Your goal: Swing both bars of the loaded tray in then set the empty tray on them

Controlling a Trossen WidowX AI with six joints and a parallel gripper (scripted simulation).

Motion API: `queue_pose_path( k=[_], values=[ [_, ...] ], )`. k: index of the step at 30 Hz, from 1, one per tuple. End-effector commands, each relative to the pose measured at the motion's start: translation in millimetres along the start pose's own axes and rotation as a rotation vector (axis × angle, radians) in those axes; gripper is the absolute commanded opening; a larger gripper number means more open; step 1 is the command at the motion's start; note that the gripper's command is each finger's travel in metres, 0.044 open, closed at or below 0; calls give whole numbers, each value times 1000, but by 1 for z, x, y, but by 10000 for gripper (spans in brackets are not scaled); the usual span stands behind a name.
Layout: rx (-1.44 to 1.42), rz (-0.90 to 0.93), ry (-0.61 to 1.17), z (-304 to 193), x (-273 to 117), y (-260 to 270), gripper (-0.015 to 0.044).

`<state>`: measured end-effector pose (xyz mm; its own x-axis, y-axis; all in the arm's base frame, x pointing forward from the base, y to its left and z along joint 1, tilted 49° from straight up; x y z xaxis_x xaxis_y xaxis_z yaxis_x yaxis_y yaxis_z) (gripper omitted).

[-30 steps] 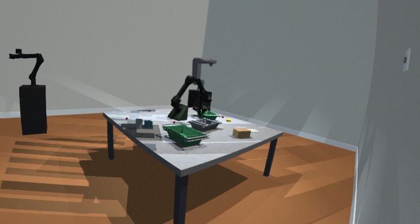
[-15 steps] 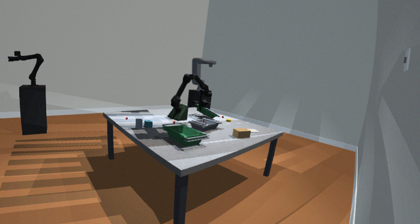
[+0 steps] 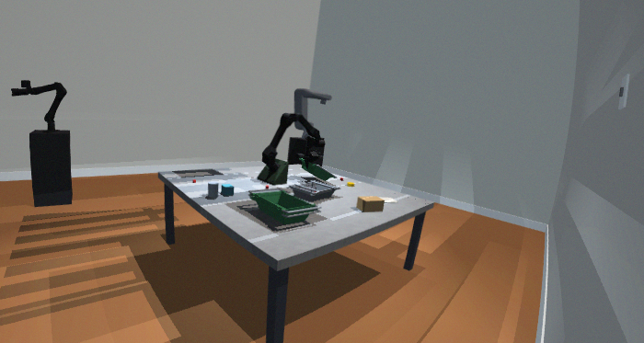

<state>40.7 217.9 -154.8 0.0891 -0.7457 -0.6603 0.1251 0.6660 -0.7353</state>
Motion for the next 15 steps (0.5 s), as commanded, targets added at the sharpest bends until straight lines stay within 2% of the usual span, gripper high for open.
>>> queue_pose_path(
  k=[1,15],
  values=[
    [9,29,5,0,-13,10,0],
    [9,32,5,1,-52,40,0]
  ],
)
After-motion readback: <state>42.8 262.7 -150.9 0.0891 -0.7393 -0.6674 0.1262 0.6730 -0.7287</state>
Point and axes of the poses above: the point midway between the two fingers, 35 mm back from their tips, its own x axis out along the fingers, its own y axis across the jaws, z = x × y, the point moved 2 cm from there along -x, back along the fingers, and after that the axes turned 11 degrees about -x, right-handed, at the moved point
